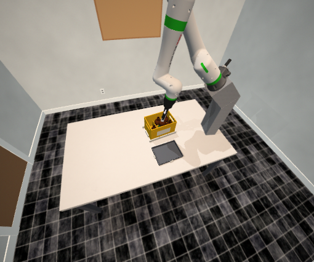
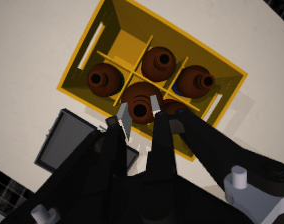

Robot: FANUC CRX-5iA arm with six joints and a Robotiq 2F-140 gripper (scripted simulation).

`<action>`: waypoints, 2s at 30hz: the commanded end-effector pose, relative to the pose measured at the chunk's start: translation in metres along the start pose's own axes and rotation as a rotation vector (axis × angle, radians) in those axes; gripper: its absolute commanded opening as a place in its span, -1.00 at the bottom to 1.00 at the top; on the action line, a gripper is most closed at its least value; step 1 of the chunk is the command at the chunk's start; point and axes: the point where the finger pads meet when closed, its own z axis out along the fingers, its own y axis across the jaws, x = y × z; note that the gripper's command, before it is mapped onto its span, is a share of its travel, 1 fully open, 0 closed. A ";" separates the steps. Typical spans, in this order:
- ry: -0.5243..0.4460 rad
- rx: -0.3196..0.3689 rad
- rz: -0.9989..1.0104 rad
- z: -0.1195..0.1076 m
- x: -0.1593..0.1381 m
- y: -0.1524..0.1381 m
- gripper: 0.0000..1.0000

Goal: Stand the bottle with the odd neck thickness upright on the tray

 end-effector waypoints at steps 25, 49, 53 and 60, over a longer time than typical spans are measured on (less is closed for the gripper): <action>-0.149 0.075 -0.001 -0.002 0.001 0.001 -0.80; -0.149 0.075 -0.001 -0.007 0.001 0.001 -0.80; -0.149 0.075 -0.001 -0.007 0.001 0.001 -0.80; -0.149 0.075 -0.001 -0.007 0.001 0.001 -0.80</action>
